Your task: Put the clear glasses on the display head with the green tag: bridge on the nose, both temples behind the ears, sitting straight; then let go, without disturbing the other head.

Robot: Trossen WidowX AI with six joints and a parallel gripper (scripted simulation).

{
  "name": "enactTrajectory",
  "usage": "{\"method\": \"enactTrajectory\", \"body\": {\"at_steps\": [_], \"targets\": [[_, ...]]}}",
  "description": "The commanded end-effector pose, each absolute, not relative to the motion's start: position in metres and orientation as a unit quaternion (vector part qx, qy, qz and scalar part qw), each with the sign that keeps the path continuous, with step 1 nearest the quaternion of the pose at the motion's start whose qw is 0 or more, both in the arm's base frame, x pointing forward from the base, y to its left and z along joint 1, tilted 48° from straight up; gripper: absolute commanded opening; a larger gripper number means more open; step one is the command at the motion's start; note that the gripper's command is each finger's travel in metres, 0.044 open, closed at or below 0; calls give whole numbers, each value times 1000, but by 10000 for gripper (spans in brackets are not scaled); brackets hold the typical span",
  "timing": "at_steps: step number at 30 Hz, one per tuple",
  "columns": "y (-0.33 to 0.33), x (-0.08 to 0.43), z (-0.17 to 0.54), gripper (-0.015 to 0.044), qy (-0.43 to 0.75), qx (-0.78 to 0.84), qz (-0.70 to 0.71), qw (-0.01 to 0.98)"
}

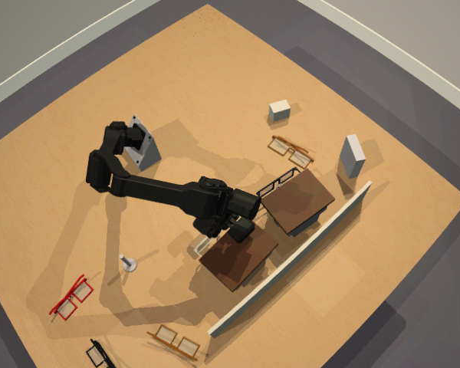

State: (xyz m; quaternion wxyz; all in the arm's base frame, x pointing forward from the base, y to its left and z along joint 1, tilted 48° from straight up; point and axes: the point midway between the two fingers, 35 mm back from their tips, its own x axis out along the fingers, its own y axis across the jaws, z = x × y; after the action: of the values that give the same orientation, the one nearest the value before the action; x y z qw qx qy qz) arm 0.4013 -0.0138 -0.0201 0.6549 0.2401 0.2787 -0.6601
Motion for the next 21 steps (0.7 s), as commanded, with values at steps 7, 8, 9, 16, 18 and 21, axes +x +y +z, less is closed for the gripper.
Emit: {"method": "enactTrajectory", "body": {"at_steps": [7,8,9,16,18,21], "targets": [[-16,401,-22,26,279,240,-660,655],[-16,401,-22,53,279,240,-660,655],[-16,401,-22,79,279,240,-660,655],[-16,401,-22,108,279,240,-660,655],[-16,401,-22,108,279,240,-660,655],[-10,402,-17,108,281,239,-664,651]]}}
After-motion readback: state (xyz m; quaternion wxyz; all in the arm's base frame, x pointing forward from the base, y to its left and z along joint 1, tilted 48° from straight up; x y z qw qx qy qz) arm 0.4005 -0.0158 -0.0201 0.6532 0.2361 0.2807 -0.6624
